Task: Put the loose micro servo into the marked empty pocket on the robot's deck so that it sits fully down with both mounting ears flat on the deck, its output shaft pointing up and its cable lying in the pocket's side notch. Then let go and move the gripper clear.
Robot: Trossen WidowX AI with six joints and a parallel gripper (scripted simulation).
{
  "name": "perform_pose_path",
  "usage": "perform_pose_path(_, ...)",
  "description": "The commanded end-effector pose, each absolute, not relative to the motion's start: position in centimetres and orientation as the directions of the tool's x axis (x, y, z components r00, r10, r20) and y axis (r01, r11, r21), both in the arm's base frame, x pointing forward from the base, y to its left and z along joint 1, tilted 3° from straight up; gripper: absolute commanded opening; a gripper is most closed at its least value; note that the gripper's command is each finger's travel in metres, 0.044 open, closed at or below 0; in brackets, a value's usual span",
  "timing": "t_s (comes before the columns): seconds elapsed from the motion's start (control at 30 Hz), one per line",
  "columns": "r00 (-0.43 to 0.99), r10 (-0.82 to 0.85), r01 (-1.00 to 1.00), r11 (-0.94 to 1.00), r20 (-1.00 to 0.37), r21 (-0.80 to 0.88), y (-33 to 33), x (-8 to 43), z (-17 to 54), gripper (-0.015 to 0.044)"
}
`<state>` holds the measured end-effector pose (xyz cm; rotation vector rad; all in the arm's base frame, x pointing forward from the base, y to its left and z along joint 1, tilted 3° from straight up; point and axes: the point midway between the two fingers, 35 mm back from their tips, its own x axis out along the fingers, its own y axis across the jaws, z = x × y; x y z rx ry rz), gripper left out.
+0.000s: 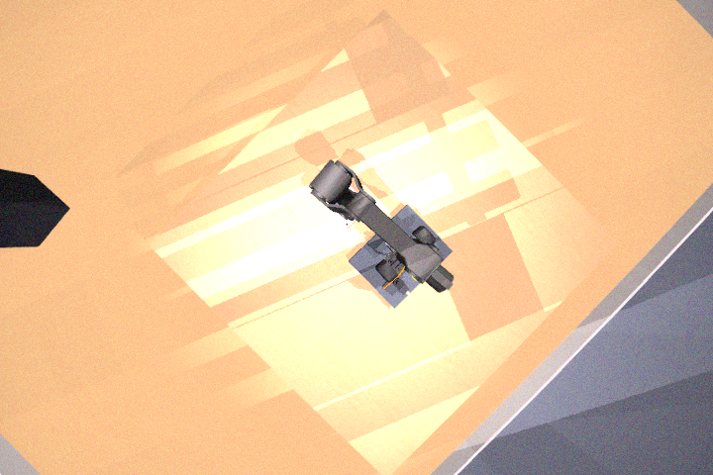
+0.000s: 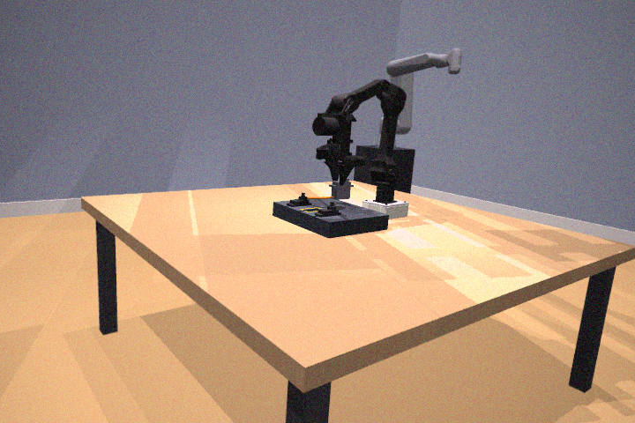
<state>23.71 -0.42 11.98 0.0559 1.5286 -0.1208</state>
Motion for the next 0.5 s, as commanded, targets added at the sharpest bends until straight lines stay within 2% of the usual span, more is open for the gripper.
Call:
perform_pose_path(0.0,0.040,-0.048,0.087,0.995,-0.998,-0.044,-0.5,23.8,12.0,0.0000)
perform_pose_path(0.47,0.044,-0.048,0.088,0.995,-0.998,-0.044,-0.9,28.4,12.3,0.0000)
